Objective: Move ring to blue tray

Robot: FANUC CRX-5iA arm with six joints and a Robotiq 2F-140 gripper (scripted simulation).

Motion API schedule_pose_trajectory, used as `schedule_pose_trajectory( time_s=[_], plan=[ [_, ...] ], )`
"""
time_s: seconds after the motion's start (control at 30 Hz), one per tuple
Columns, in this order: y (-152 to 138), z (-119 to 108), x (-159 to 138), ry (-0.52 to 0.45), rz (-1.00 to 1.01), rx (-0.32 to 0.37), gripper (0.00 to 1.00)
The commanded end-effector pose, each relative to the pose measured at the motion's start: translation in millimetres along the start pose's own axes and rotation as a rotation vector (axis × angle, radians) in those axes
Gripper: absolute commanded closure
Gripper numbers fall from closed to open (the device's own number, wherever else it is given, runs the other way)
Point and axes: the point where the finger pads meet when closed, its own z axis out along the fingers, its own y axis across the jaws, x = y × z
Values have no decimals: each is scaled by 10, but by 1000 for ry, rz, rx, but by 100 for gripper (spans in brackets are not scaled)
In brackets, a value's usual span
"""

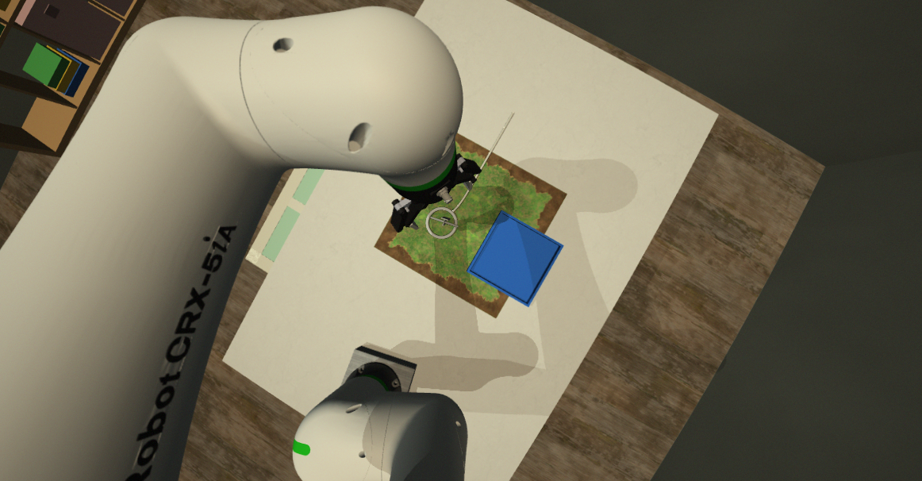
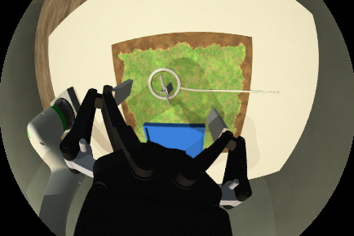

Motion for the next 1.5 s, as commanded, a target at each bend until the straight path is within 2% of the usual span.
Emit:
schedule_pose_trajectory(
  time_s=[0.0,0.1,0.17,0.27,0.43,0.67,0.7,1.47],
  plan=[
    [-52,84,-69,35,-201,-36,0],
    [-74,118,-94,40,-269,-48,0],
    [-111,178,-137,49,-385,-71,0],
    [-111,178,-137,49,-385,-71,0],
    [-168,270,-200,57,-559,-106,0],
    [-182,293,-215,58,-600,-115,0],
    [-182,293,-215,58,-600,-115,90],
    [-182,293,-215,58,-600,-115,90]
  ],
)
